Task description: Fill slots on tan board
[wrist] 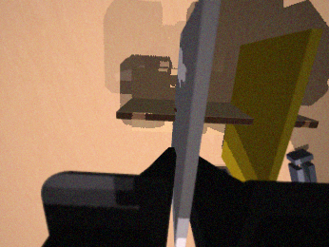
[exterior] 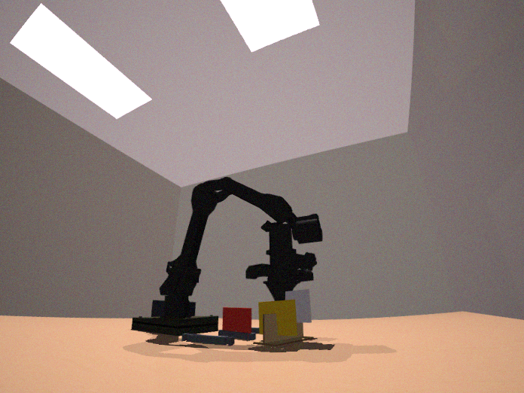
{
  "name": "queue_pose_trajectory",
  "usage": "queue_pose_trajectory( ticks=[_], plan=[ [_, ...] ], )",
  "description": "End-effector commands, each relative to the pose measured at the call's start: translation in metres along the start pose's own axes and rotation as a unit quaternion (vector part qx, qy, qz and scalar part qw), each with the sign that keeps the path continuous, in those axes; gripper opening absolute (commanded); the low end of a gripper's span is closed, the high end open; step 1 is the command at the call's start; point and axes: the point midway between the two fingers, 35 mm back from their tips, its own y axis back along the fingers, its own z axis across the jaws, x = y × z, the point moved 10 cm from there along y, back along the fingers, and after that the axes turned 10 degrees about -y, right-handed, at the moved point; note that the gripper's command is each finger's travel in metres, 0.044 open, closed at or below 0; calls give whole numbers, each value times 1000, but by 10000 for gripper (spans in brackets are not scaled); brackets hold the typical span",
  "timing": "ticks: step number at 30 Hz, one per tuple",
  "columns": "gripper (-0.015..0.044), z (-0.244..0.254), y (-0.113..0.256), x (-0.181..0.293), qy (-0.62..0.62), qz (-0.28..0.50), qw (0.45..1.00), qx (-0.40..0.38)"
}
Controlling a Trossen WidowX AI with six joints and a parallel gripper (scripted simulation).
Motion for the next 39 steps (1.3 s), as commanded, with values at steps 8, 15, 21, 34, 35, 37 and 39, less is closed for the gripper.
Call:
queue_pose_trajectory(
  ticks=[8,15,21,34,35,37,39],
  plan=[
    [0,-1,-1,2,10,3,1000,1],
    [0,-1,-1,2,12,3,1000,1],
    [0,0,0,2,15,3,1000,1],
    [0,0,-2,2,0,3,1000,1],
    [0,0,-2,2,0,3,1000,1],
    [0,0,-2,2,0,3,1000,1],
    [0,0,-2,2,-2,3,1000,1]
  ],
)
